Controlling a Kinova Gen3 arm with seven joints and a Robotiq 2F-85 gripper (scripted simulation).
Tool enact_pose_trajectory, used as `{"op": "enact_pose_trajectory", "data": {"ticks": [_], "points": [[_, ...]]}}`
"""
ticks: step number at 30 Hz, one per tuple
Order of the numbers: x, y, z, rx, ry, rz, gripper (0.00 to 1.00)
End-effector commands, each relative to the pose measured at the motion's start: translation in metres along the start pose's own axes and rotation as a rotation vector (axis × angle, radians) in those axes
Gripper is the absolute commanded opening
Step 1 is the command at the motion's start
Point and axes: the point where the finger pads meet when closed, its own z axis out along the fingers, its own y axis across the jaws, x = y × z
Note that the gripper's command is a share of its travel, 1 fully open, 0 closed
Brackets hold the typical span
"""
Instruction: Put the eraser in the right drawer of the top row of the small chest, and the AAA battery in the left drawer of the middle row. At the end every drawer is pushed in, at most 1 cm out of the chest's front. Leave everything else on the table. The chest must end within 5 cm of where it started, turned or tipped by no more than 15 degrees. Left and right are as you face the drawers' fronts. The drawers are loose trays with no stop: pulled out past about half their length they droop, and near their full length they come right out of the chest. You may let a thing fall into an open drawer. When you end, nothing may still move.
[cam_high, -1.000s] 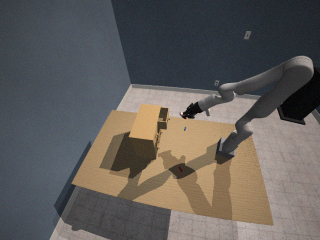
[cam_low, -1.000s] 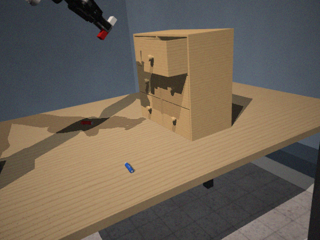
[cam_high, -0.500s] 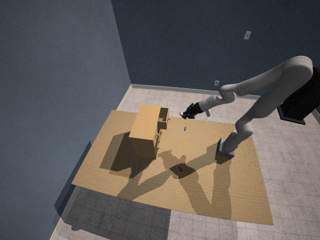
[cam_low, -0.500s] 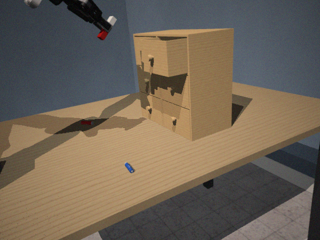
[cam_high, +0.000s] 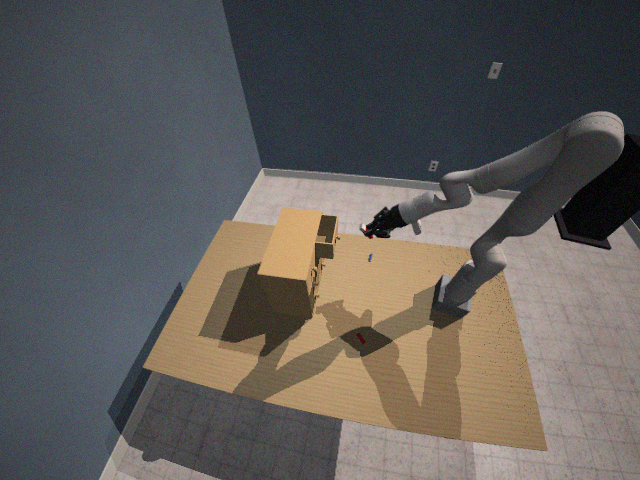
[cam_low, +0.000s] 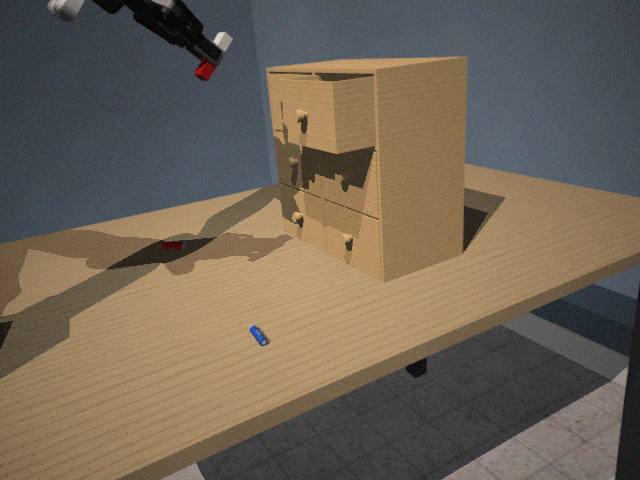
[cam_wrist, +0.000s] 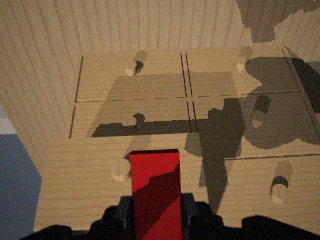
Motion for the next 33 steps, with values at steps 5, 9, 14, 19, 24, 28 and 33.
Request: {"op": "enact_pose_trajectory", "data": {"ticks": [5, 9, 14, 19, 24, 28, 33], "points": [[0.001, -0.0002, 0.0001, 0.001, -0.008, 0.001, 0.19], [0.001, -0.0003, 0.0, 0.001, -0.014, 0.001, 0.19], [0.0009, -0.0005, 0.0, 0.002, -0.017, 0.001, 0.19], [0.0009, -0.0007, -0.0001, 0.002, -0.022, 0.001, 0.19], [0.0008, -0.0009, -0.0002, 0.003, -0.025, 0.001, 0.19], [0.0008, -0.001, -0.0002, 0.003, -0.027, 0.001, 0.19], [0.0007, -0.0011, -0.0002, 0.004, -0.028, 0.001, 0.19]]}}
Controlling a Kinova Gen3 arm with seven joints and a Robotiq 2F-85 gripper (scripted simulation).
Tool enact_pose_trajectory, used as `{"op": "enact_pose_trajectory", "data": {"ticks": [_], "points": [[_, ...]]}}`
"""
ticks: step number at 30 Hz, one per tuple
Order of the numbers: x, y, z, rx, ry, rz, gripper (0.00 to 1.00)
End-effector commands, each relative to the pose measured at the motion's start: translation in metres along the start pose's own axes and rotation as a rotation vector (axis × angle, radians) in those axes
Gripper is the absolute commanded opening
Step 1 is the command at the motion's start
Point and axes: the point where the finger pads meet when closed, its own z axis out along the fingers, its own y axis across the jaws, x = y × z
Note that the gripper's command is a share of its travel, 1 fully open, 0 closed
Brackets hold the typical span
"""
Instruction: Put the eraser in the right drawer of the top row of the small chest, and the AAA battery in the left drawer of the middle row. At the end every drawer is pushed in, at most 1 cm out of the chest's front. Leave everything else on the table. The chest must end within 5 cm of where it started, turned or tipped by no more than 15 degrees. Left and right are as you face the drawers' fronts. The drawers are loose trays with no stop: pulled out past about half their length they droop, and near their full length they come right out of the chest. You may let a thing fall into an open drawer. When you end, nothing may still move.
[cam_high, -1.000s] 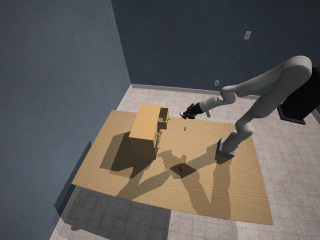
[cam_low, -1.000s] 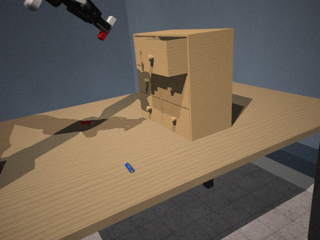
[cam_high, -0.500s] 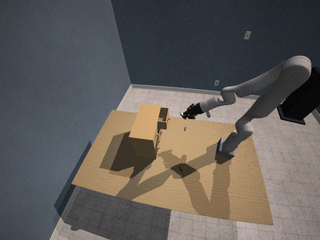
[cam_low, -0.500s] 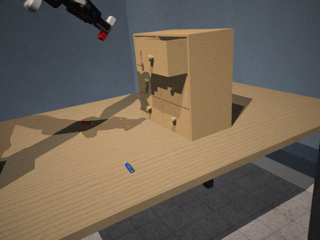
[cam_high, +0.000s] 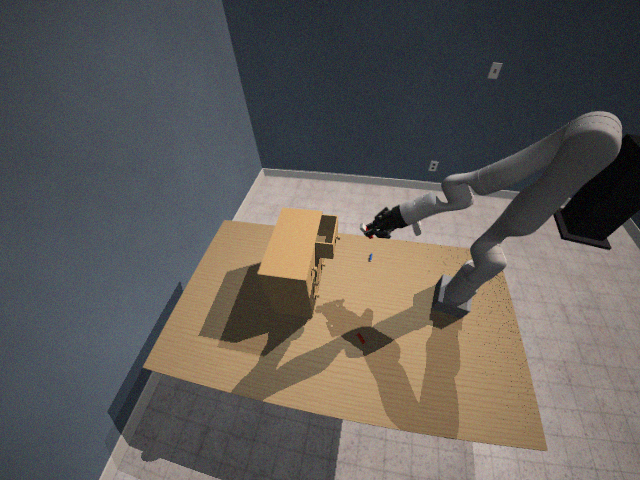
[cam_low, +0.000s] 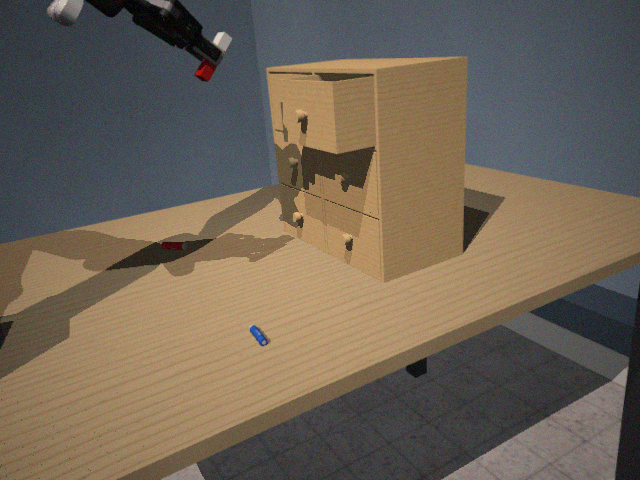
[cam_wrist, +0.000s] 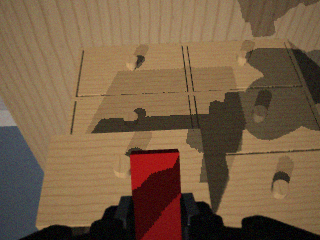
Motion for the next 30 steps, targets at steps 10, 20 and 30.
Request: {"op": "enact_pose_trajectory", "data": {"ticks": [10, 20, 30], "points": [[-0.0003, -0.0002, -0.0001, 0.001, -0.002, 0.0, 0.19], [-0.0005, -0.0002, 0.0001, 0.001, -0.002, 0.0, 0.19], [-0.0041, -0.0003, 0.0044, 0.001, -0.002, 0.0, 0.19]]}}
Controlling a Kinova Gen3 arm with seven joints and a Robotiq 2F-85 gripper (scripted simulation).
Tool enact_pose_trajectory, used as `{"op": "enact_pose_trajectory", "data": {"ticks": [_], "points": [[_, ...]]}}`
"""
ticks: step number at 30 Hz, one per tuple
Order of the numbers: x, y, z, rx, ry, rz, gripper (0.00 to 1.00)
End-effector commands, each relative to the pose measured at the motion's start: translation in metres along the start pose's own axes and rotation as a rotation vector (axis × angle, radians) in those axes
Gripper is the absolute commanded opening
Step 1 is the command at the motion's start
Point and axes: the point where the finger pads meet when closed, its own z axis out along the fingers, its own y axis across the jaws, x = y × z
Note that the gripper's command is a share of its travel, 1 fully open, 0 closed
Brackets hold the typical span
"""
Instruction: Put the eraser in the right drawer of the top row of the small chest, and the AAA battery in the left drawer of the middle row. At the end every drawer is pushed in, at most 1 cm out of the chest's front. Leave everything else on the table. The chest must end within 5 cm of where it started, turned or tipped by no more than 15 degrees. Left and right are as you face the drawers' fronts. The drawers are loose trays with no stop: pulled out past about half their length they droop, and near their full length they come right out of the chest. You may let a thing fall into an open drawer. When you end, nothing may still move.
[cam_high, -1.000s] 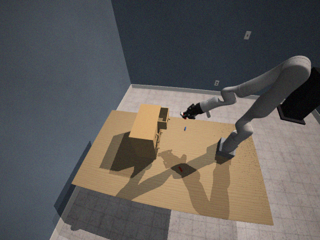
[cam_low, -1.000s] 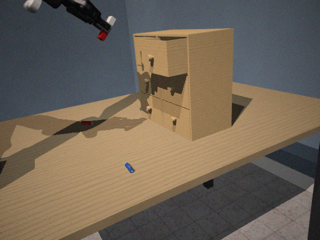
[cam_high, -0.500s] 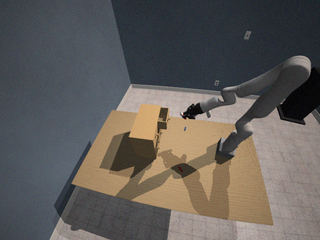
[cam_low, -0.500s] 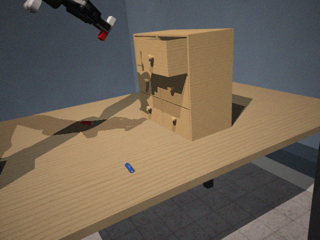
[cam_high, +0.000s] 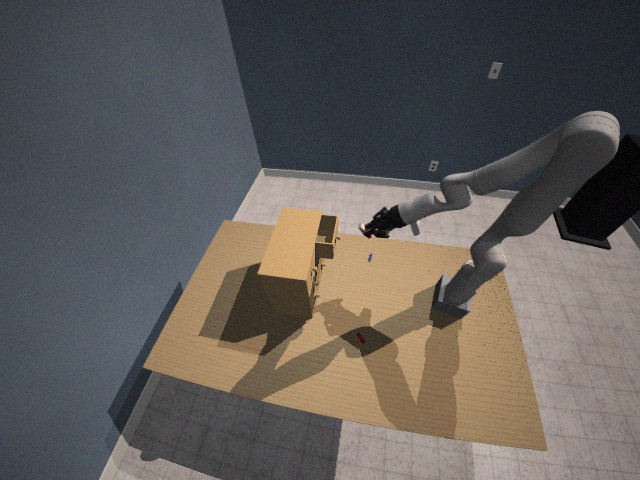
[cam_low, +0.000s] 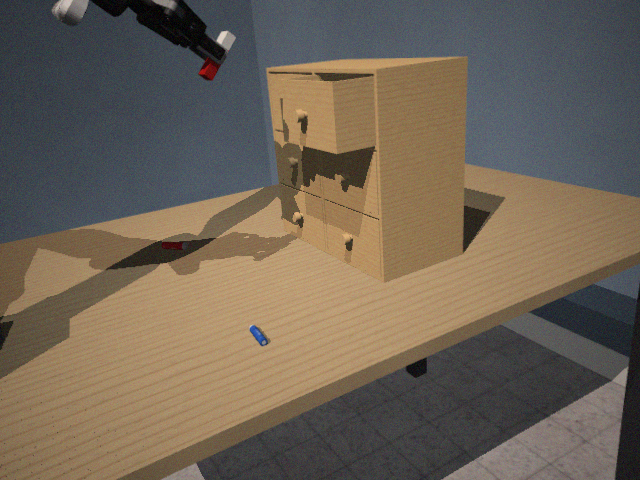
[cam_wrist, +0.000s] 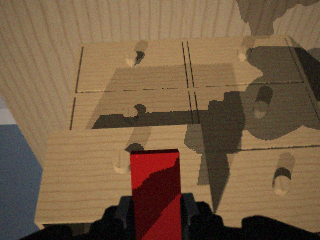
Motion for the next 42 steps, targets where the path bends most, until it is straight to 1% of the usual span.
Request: {"op": "enact_pose_trajectory", "data": {"ticks": [1, 8, 15, 17, 32, 34, 42], "points": [[-0.001, 0.0, 0.002, 0.0, 0.002, -0.001, 0.19], [-0.011, 0.0, 0.014, 0.0, 0.002, -0.001, 0.19], [-0.027, 0.0, 0.033, 0.0, 0.002, -0.001, 0.19], [-0.027, 0.0, 0.033, 0.0, 0.002, -0.001, 0.19], [-0.066, 0.0, 0.08, 0.0, 0.002, -0.001, 0.19], [-0.066, 0.0, 0.08, 0.0, 0.002, -0.001, 0.19], [-0.082, 0.0, 0.098, 0.0, 0.002, -0.001, 0.19]]}}
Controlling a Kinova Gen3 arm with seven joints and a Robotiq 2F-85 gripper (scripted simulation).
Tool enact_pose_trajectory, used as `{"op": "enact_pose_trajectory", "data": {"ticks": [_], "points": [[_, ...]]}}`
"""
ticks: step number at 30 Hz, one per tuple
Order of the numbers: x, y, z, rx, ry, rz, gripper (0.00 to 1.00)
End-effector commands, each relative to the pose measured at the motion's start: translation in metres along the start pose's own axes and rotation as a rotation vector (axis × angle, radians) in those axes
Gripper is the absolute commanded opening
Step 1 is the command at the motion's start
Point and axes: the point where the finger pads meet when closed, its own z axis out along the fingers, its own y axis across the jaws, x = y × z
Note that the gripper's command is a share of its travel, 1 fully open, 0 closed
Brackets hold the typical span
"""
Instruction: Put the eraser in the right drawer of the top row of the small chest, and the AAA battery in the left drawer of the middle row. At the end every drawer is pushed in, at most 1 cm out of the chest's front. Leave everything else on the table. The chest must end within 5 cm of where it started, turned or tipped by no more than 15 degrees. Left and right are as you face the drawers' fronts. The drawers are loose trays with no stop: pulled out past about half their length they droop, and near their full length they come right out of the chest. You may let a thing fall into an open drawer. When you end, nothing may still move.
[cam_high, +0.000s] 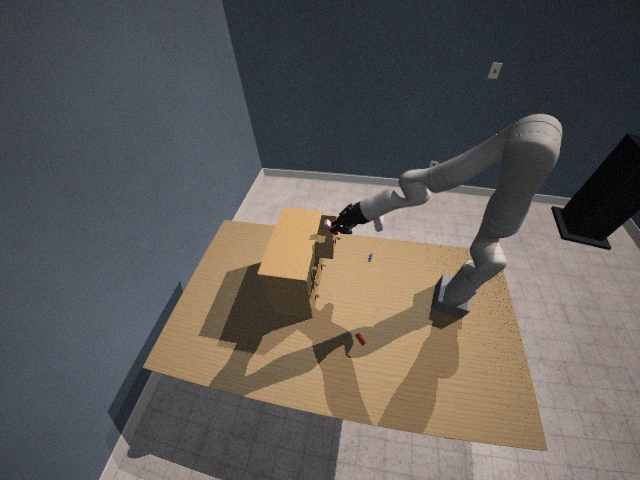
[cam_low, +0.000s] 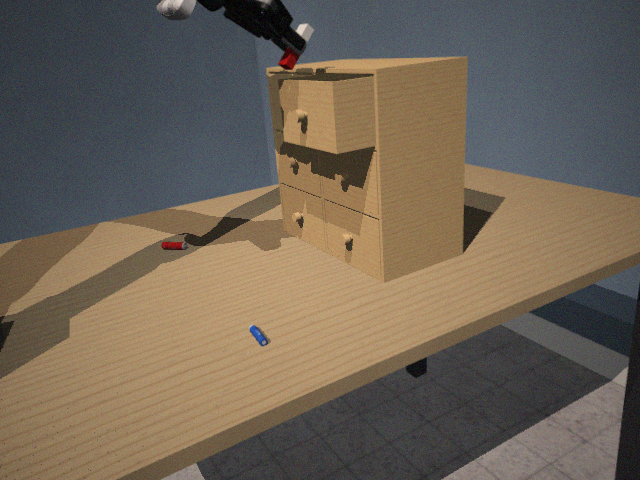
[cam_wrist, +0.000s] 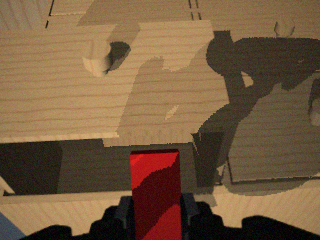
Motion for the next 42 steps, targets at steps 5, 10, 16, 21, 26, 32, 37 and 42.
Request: {"op": "enact_pose_trajectory", "data": {"ticks": [5, 10, 16, 21, 26, 32, 37, 42], "points": [[-0.008, -0.001, 0.014, 0.002, 0.005, -0.004, 0.19], [-0.01, -0.001, 0.017, 0.002, 0.005, -0.004, 0.19], [-0.013, -0.001, 0.02, 0.002, 0.005, -0.004, 0.19], [-0.013, -0.001, 0.02, 0.002, 0.005, -0.004, 0.19], [-0.013, -0.001, 0.02, 0.002, 0.005, -0.004, 0.19], [-0.013, -0.001, 0.02, 0.002, 0.005, -0.004, 0.19], [-0.013, -0.001, 0.02, 0.002, 0.005, -0.004, 0.19], [-0.013, -0.001, 0.02, 0.002, 0.005, -0.004, 0.19]]}}
